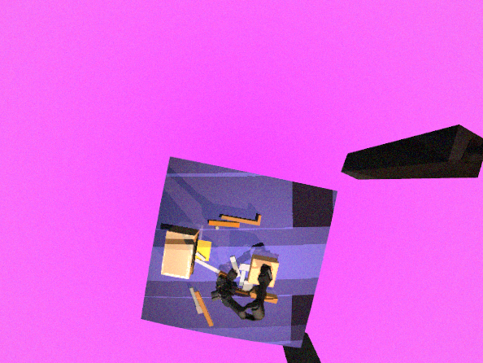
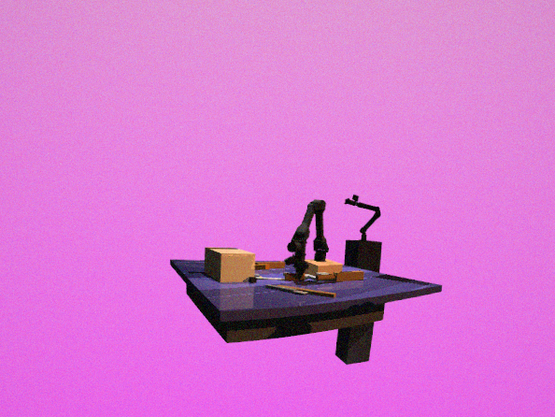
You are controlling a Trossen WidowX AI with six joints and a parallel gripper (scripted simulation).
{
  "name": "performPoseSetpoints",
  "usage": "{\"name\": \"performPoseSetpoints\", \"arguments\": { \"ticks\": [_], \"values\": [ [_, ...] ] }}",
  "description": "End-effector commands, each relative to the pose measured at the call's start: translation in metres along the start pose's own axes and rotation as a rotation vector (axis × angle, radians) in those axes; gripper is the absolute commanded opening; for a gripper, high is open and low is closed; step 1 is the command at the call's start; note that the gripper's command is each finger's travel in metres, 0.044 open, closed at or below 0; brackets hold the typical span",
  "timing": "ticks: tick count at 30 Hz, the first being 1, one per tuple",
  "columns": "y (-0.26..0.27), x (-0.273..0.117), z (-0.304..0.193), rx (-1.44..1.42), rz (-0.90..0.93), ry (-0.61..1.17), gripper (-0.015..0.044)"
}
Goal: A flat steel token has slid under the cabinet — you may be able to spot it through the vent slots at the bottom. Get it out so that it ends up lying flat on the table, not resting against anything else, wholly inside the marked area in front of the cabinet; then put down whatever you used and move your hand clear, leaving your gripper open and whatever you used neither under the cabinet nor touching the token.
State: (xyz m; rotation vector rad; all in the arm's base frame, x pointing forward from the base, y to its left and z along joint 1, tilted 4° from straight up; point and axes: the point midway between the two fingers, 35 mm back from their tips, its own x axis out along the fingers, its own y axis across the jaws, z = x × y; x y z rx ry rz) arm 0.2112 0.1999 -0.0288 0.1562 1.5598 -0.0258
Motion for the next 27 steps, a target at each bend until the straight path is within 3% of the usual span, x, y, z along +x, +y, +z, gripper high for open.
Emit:
{"name": "performPoseSetpoints", "arguments": {
  "ticks": [1, 27],
  "values": [
    [-0.001, 0.001, -0.008, 0.0, -0.006, 0.0, 0.0],
    [-0.018, -0.003, -0.01, -0.067, -0.005, 0.001, 0.0]
  ]
}}
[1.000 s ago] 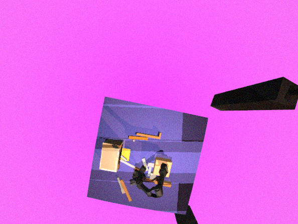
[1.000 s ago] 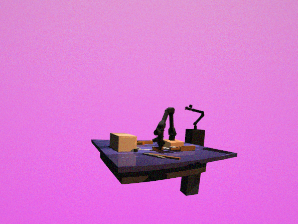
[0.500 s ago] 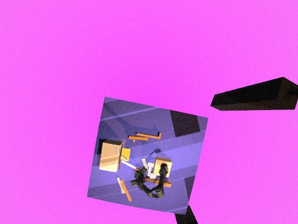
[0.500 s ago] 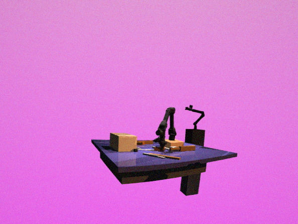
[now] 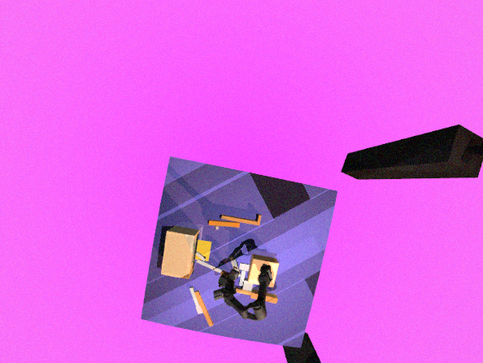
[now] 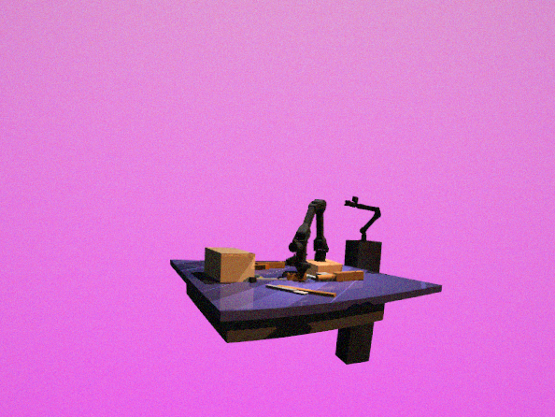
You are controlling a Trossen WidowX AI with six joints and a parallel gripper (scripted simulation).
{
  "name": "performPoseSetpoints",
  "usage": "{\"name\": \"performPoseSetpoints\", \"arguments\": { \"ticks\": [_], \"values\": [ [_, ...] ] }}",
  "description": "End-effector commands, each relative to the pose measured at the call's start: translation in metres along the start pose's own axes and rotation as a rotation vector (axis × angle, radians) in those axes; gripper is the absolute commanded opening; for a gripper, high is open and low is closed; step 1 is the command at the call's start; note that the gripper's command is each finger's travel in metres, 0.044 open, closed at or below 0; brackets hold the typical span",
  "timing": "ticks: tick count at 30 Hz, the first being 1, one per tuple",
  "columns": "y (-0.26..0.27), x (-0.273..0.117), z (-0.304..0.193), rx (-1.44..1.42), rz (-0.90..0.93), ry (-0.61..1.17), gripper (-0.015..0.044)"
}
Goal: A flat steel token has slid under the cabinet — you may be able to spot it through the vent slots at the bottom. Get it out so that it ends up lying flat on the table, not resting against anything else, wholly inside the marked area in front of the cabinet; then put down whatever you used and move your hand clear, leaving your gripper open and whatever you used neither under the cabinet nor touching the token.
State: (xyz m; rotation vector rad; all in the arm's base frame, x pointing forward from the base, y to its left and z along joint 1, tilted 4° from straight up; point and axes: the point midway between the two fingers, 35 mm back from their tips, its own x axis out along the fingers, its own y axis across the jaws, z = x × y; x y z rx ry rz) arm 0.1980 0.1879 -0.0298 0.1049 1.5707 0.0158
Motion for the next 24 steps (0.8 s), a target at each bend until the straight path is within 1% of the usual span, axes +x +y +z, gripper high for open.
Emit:
{"name": "performPoseSetpoints", "arguments": {
  "ticks": [1, 24],
  "values": [
    [-0.006, -0.003, 0.002, -0.01, 0.001, -0.011, 0.0],
    [-0.035, -0.004, 0.002, -0.044, -0.003, -0.011, 0.0]
  ]
}}
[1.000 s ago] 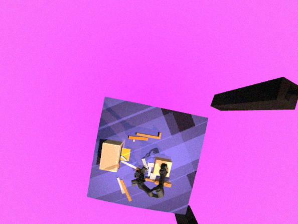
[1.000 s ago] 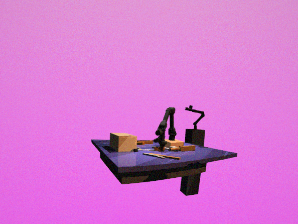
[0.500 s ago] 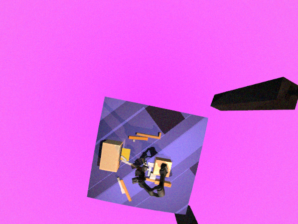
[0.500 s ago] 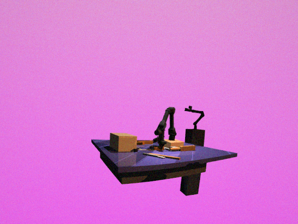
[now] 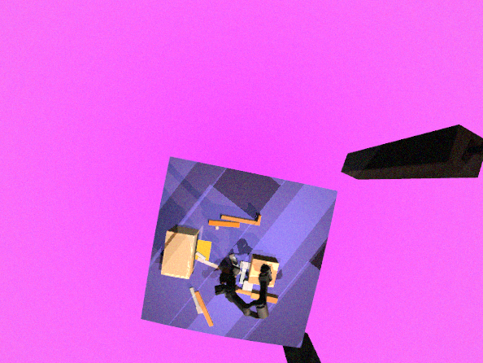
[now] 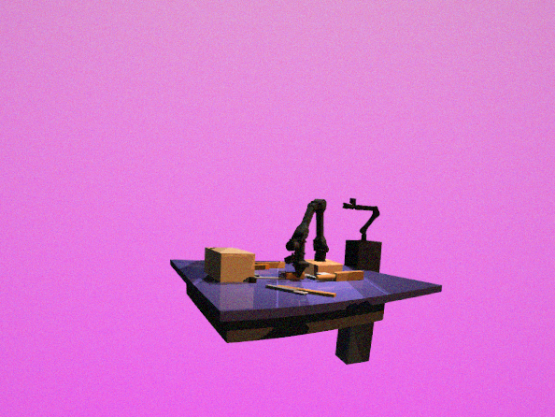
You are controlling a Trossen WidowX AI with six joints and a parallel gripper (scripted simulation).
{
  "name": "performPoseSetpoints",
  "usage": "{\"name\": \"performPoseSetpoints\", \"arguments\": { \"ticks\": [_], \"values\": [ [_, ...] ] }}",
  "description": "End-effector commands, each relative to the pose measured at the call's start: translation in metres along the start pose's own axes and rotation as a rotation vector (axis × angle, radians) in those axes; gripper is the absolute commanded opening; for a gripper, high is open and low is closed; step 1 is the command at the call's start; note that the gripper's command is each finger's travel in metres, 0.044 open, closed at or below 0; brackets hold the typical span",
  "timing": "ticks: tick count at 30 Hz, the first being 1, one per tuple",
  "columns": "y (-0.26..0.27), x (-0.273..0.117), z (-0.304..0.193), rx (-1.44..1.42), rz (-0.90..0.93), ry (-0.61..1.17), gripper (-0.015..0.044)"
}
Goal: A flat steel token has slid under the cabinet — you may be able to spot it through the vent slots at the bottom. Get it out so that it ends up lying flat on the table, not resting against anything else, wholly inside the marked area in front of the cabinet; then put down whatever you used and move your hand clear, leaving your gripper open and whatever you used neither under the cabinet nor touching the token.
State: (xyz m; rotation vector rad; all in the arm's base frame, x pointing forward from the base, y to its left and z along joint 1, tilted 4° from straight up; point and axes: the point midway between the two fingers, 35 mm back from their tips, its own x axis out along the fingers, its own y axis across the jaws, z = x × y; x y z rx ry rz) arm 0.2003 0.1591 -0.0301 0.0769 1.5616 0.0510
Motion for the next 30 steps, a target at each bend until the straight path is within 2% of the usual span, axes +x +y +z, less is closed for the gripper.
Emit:
{"name": "performPoseSetpoints", "arguments": {
  "ticks": [1, 28, 30],
  "values": [
    [-0.008, -0.002, -0.002, -0.004, -0.008, -0.003, 0.0],
    [-0.002, -0.002, 0.022, -0.002, -0.008, -0.005, 0.0],
    [-0.005, 0.0, 0.017, 0.0, -0.012, 0.004, 0.0053]
  ]
}}
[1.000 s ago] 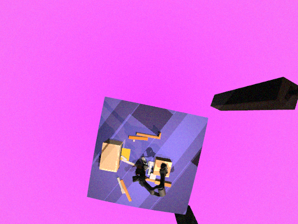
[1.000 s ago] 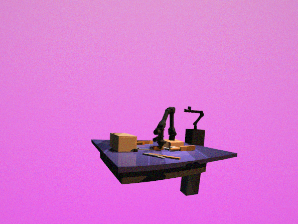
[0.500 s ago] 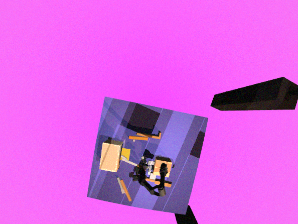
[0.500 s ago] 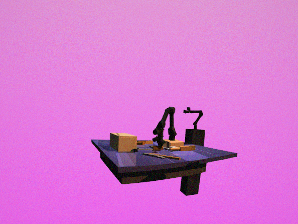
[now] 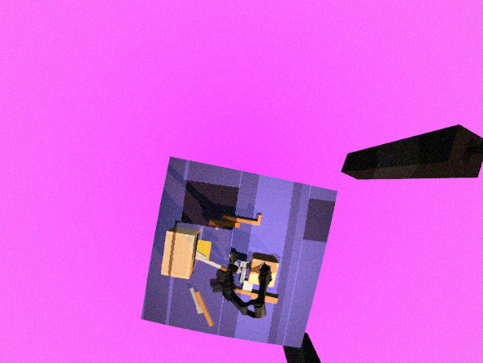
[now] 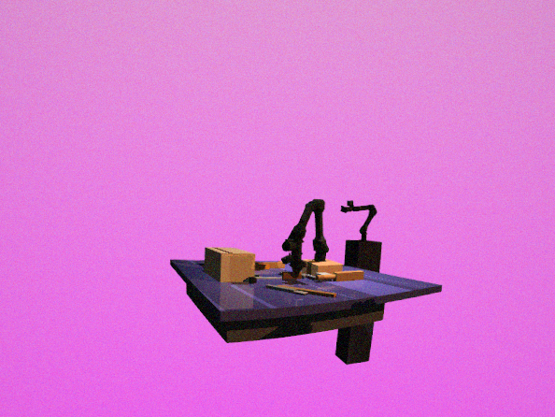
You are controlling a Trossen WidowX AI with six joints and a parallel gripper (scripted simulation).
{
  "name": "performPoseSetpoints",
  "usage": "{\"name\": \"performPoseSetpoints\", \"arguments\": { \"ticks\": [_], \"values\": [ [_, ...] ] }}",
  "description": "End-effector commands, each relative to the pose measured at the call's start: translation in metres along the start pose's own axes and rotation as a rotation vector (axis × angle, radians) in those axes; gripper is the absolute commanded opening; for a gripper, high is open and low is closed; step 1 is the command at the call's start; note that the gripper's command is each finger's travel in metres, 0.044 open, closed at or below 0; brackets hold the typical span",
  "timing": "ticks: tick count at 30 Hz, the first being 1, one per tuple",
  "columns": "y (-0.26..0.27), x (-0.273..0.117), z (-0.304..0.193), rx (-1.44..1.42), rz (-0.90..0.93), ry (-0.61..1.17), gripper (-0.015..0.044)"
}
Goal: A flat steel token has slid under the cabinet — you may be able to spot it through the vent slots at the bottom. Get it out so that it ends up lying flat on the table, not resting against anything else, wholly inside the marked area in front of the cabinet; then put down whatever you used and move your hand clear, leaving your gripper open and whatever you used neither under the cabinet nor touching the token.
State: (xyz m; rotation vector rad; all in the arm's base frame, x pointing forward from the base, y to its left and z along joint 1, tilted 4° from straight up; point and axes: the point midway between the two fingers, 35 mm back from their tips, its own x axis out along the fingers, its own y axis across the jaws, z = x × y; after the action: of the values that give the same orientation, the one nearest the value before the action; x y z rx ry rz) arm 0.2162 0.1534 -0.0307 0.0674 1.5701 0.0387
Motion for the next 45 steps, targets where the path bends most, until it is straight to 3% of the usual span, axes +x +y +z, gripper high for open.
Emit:
{"name": "performPoseSetpoints", "arguments": {
  "ticks": [1, 5, 9, 12, 22, 27, 35, 38, 45],
  "values": [
    [0.0, 0.0, 0.0, 0.0, 0.0, 0.0, 0.0079],
    [0.0, 0.0, 0.0, 0.0, 0.0, 0.0, 0.0184],
    [0.0001, -0.0001, 0.0001, 0.0, 0.001, 0.0, 0.02],
    [0.0, 0.0001, -0.0001, 0.0, 0.005, -0.01, 0.027],
    [-0.0001, 0.0, -0.0012, -0.003, 0.006, -0.012, 0.027],
    [-0.0002, 0.0008, -0.0015, -0.003, 0.004, -0.006, 0.0139],
    [-0.0002, 0.0008, -0.0015, -0.003, 0.004, -0.006, 0.0084],
    [-0.0002, 0.0008, -0.0015, -0.003, 0.004, -0.006, 0.0005],
    [0.0, 0.0002, -0.0063, -0.003, 0.005, -0.007, 0.0]
  ]
}}
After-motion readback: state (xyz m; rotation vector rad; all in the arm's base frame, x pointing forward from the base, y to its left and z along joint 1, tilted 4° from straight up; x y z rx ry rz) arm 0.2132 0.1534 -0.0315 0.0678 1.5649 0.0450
